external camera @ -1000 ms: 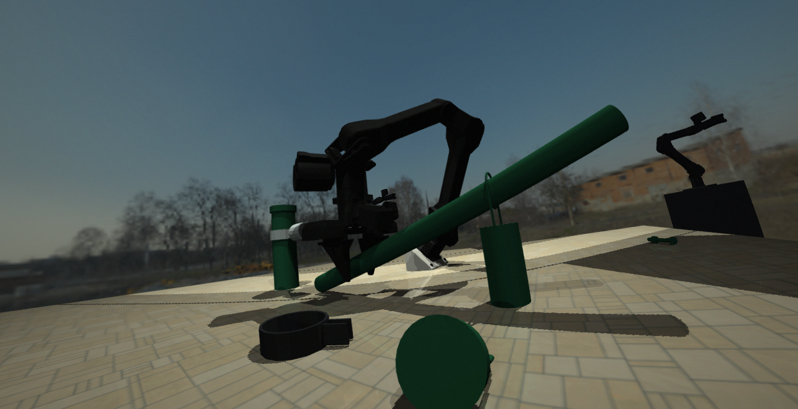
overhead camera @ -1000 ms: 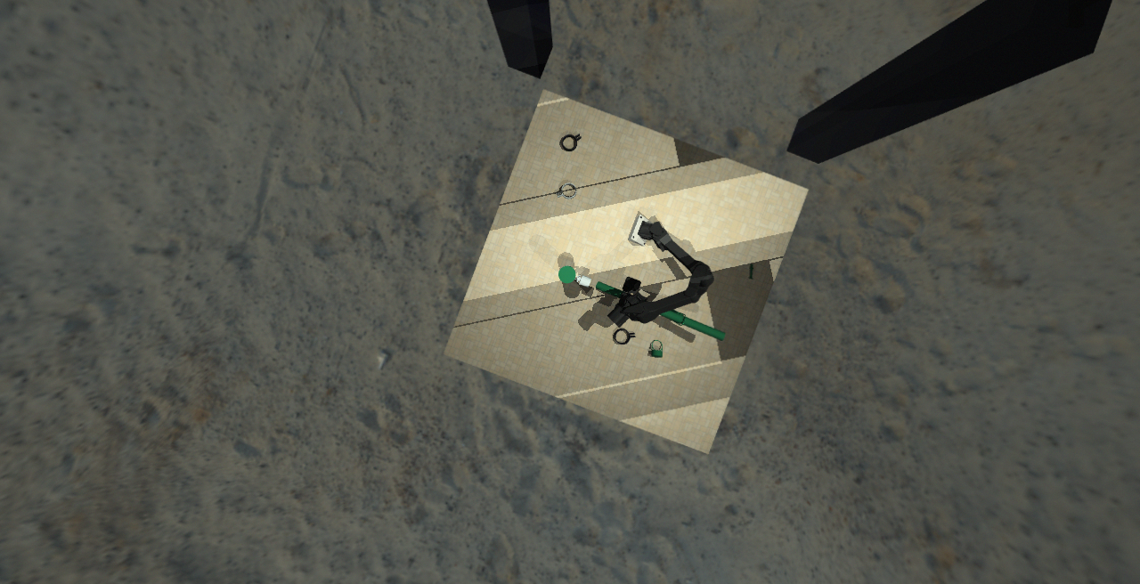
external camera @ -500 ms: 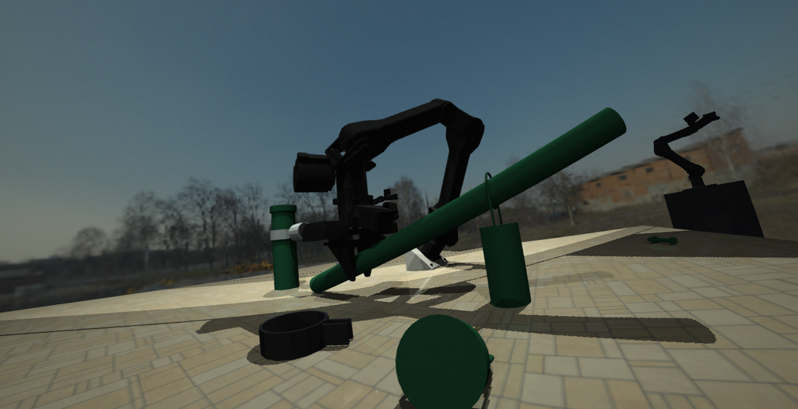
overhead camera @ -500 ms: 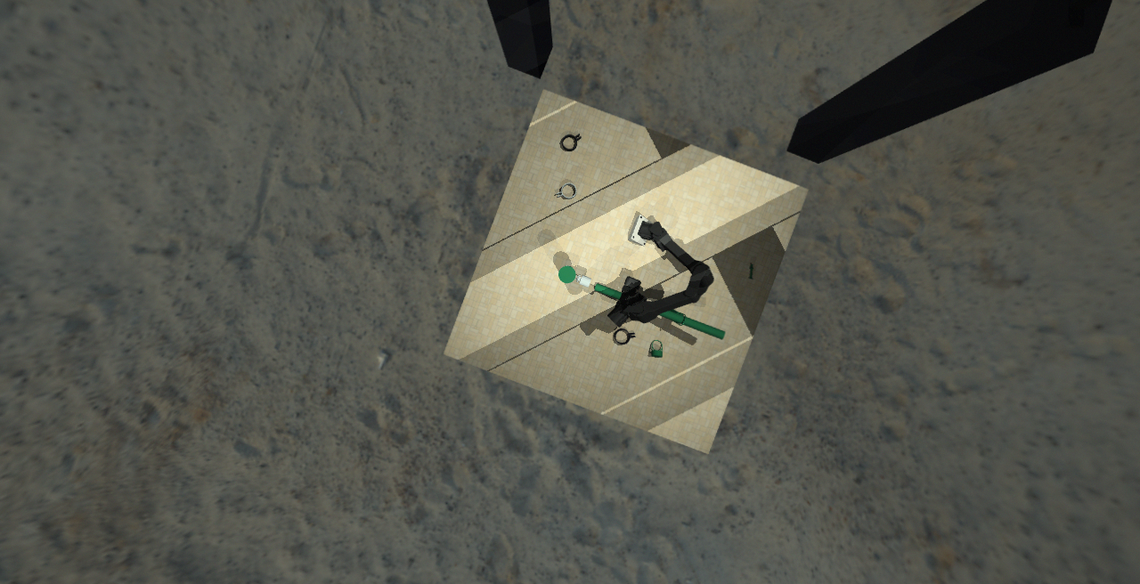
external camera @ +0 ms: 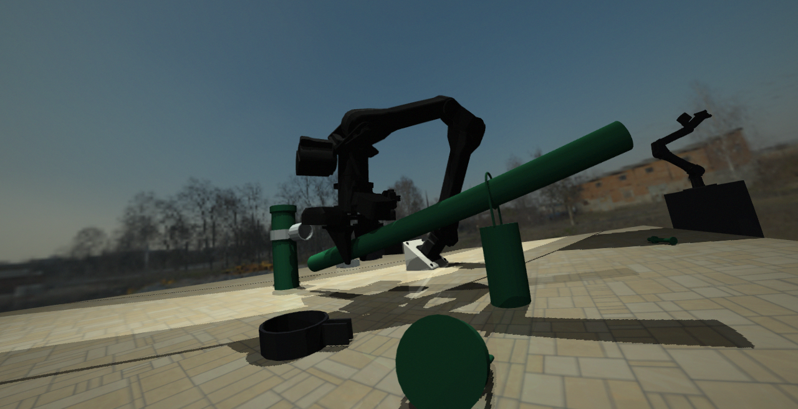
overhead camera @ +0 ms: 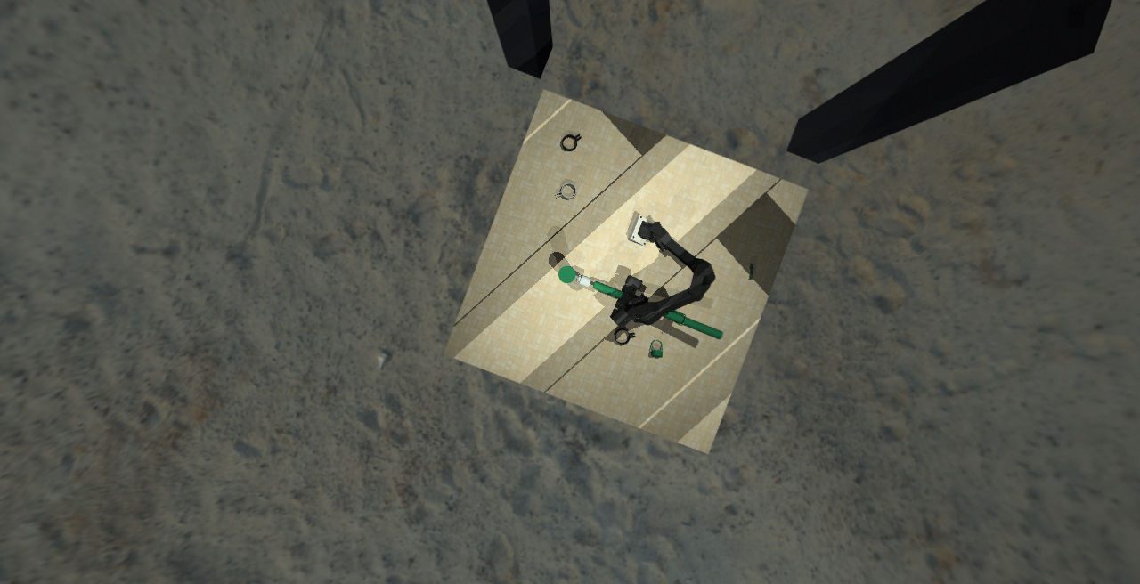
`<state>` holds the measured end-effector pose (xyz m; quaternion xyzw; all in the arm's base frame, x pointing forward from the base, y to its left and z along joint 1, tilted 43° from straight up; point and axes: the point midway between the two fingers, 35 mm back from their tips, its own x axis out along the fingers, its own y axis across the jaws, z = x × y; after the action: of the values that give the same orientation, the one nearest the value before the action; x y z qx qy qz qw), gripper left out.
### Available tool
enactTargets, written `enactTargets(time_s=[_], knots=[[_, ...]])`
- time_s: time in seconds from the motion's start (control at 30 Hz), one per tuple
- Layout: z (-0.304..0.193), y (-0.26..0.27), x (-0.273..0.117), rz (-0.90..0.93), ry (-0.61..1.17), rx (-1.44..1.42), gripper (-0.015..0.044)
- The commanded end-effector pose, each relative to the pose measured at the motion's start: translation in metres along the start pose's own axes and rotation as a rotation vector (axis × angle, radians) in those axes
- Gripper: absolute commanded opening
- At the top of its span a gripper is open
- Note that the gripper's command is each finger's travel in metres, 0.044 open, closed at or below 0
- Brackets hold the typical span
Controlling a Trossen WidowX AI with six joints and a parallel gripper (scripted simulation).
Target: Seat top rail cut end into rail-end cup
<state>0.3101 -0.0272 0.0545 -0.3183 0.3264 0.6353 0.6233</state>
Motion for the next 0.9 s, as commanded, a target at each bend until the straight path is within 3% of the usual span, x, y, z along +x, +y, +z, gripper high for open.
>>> enactTargets(time_s=[0.0, 0.87], knots=[[-0.01, 0.0, -0.037, -0.024, 0.136, 0.008, 0.0], [-0.012, 0.003, -0.042, -0.014, 0.156, 0.014, 0.0]])
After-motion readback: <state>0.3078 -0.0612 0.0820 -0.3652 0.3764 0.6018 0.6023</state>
